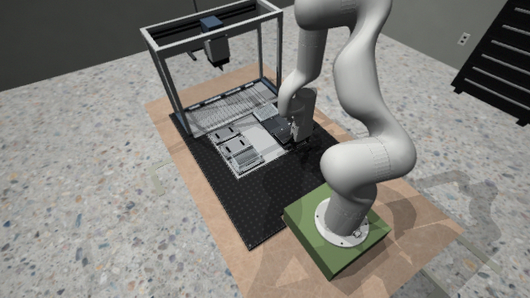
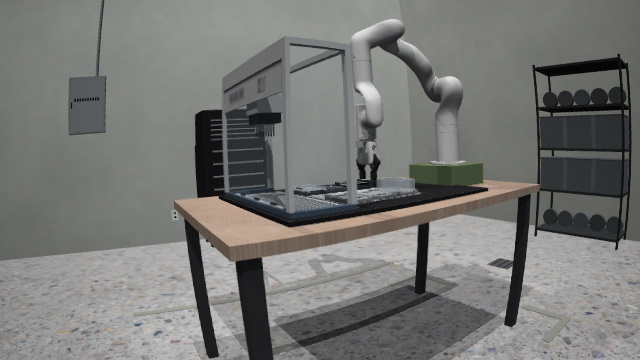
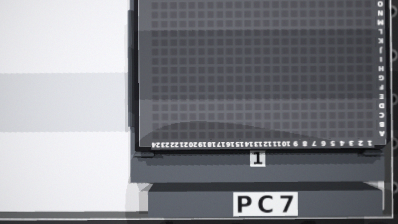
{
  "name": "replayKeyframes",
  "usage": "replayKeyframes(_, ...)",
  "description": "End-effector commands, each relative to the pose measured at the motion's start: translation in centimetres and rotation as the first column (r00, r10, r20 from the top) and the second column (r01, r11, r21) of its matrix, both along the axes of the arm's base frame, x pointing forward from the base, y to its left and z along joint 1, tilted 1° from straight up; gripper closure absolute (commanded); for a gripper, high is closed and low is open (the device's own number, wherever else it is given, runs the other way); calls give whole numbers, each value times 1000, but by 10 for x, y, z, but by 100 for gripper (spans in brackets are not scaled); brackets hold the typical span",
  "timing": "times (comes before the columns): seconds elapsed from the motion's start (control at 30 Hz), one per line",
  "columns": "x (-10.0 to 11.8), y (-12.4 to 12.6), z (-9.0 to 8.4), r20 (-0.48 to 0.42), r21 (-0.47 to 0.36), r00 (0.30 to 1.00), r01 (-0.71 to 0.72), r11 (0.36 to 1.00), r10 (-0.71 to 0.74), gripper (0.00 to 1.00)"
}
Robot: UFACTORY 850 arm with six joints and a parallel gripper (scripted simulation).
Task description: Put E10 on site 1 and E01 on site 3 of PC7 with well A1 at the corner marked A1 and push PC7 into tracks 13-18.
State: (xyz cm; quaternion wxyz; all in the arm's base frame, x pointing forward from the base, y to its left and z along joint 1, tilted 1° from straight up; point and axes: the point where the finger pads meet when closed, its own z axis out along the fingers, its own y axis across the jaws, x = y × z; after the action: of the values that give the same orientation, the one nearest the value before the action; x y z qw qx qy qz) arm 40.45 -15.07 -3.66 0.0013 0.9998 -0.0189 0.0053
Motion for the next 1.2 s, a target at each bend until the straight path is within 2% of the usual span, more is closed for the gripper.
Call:
replayKeyframes(0.0, 1, 0, 0, 0, -5, 1000, 0, 1000, 0, 18)
replayKeyframes(1.17, 1, 0, -20, 0, -5, 1000, 0, 1000, 0, 18)
